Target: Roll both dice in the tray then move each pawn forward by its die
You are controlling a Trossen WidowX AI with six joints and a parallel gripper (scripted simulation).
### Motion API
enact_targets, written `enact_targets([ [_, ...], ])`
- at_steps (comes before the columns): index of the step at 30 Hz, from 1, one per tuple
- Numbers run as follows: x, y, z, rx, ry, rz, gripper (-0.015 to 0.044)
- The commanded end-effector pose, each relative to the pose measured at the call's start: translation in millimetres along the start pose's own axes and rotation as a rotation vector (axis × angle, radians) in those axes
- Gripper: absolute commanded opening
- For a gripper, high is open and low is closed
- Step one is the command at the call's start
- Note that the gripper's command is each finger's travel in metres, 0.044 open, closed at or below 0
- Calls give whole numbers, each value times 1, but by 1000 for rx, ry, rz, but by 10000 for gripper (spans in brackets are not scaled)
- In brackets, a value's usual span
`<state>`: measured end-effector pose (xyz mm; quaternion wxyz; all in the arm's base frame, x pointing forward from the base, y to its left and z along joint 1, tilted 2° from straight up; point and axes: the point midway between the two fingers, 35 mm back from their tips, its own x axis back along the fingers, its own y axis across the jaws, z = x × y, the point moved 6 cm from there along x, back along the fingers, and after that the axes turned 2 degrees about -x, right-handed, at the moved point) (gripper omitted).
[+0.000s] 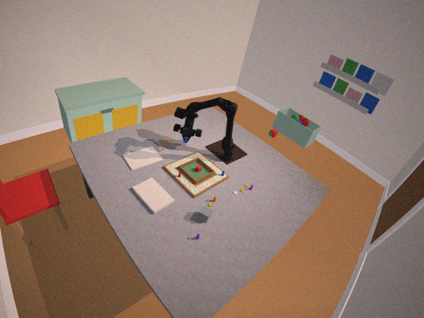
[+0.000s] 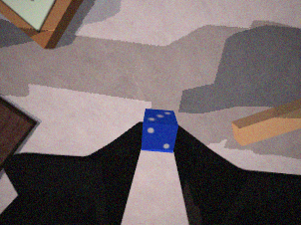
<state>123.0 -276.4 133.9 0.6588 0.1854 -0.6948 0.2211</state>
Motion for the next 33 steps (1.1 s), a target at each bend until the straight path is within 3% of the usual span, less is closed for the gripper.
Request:
enact_targets([
  [1, 23, -4, 0, -3, 3, 12, 0],
  [17, 95, 0, -4, 36, 0, -29, 0],
  [22, 95, 0, -7, 29, 0, -29, 0],
  [33, 88, -4, -63, -97, -1, -30, 0],
])
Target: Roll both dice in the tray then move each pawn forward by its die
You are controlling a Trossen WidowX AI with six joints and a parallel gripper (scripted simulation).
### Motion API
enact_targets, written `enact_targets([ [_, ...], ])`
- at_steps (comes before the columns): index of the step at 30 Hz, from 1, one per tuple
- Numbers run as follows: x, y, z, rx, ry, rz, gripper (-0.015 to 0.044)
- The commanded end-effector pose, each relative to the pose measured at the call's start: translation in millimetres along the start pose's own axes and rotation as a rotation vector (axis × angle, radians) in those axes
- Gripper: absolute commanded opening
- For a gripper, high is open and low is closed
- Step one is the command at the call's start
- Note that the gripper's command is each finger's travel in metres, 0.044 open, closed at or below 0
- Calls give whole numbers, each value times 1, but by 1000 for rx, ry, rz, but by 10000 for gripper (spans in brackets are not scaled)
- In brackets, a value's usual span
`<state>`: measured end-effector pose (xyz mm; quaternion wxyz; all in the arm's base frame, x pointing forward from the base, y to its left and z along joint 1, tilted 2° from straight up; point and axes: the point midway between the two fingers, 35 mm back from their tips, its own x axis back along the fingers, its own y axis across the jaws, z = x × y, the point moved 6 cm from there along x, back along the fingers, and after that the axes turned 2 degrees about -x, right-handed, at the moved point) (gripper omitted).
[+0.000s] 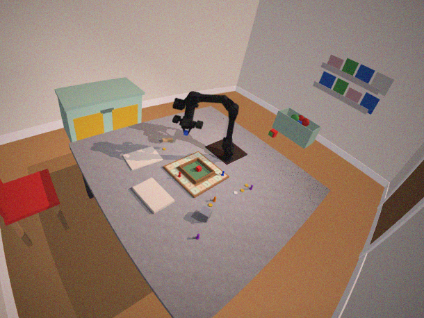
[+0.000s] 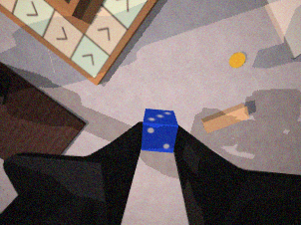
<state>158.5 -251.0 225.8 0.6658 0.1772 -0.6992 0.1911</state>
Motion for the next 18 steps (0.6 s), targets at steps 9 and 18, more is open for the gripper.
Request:
enact_targets([
  [9, -8, 9, -61, -144, -3, -1, 0],
  [18, -14, 23, -106, -243, -19, -4, 0],
])
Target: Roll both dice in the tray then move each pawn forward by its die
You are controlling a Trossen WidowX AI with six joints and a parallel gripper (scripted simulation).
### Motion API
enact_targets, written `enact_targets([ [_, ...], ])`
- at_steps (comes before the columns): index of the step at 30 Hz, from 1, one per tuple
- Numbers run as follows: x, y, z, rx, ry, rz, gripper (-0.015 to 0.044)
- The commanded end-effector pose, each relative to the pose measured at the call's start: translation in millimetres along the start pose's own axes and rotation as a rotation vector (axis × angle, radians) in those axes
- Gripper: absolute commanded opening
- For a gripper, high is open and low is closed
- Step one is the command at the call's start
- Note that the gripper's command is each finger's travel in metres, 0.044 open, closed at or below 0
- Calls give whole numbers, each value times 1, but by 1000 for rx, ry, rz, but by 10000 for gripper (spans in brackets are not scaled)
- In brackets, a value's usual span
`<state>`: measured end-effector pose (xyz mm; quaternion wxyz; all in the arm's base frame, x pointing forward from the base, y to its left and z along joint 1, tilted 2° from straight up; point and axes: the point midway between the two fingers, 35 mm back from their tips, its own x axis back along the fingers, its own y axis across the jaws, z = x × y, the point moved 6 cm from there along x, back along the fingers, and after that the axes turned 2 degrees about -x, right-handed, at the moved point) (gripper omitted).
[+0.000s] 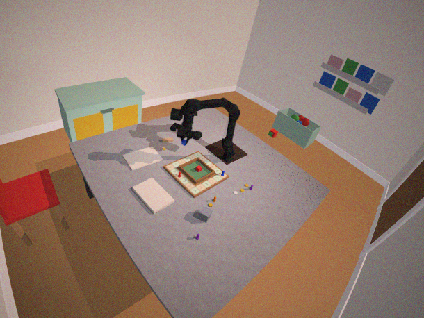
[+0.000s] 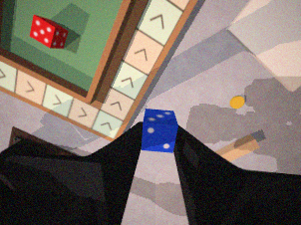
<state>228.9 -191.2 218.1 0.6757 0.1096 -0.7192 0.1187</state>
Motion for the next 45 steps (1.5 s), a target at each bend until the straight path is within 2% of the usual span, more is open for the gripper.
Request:
enact_targets([
  [1, -4, 13, -18, -52, -5, -6, 0],
  [28, -19, 114, -106, -363, -3, -15, 0],
  [41, -23, 158, -125, -472, -3, -18, 0],
  [45, -25, 159, -122, -469, -85, 1, 0],
])
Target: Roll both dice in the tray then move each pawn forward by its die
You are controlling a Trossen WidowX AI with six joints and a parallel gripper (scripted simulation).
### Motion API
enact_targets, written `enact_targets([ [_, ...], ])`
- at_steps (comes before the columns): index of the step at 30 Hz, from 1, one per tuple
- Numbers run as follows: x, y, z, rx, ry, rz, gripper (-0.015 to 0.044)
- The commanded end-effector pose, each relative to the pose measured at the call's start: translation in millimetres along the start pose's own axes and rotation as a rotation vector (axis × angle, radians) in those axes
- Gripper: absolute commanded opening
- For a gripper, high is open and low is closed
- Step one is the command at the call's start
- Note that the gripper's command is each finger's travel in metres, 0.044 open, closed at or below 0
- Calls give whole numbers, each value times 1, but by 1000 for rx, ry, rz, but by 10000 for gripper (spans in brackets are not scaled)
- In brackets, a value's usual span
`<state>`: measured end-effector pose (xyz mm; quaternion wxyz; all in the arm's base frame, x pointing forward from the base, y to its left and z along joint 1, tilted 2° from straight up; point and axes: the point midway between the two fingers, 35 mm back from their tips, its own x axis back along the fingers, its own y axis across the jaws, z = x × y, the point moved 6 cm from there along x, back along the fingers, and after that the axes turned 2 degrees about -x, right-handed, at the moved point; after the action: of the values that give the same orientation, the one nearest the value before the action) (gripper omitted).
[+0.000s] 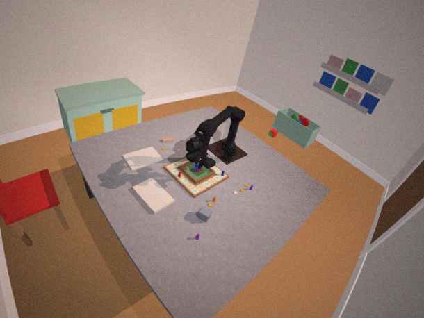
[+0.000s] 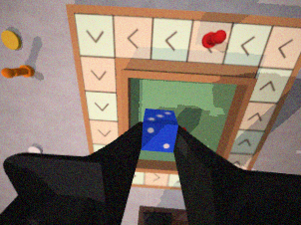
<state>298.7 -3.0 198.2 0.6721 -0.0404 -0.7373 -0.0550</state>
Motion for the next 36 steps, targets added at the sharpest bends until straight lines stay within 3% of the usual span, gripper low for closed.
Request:
enact_targets([
  [1, -2, 1, 5, -6, -88, 3, 0],
  [22, -25, 1, 36, -10, -796, -20, 0],
  [36, 0, -1, 69, -11, -816, -22, 0],
])
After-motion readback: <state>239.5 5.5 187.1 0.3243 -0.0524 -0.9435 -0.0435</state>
